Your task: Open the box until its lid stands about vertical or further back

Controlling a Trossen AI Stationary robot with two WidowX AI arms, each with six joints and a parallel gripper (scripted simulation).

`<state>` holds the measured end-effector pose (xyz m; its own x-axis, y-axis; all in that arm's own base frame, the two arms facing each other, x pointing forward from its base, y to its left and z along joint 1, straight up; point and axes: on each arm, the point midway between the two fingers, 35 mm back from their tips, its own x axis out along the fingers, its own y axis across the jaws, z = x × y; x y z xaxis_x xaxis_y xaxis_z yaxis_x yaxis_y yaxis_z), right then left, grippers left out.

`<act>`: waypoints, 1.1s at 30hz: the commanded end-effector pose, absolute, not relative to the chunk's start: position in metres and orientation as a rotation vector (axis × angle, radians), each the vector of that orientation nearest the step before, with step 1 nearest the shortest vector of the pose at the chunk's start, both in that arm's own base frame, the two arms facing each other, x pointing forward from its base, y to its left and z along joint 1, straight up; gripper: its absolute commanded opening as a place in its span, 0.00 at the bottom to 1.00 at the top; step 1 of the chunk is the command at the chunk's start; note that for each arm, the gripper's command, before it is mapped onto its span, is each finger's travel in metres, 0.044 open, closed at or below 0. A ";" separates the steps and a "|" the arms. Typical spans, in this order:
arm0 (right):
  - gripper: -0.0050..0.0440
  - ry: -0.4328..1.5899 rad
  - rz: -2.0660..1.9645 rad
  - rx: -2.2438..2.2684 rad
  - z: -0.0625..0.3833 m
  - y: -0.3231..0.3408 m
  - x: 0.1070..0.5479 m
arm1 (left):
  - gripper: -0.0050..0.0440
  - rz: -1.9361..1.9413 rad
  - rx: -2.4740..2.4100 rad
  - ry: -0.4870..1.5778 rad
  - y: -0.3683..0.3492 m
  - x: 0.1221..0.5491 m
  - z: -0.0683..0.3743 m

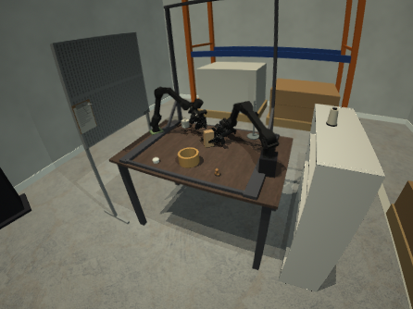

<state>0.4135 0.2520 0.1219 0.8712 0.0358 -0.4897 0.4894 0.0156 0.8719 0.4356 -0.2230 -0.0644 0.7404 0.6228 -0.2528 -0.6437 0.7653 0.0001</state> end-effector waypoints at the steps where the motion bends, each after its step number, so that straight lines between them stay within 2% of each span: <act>1: 0.20 0.412 -0.345 1.557 0.138 0.253 0.415 | 0.56 0.688 -0.123 0.235 -0.228 0.441 -0.051; 33: 0.20 0.412 -0.345 1.557 0.117 0.257 0.417 | 0.56 0.688 -0.123 0.235 -0.228 0.441 -0.051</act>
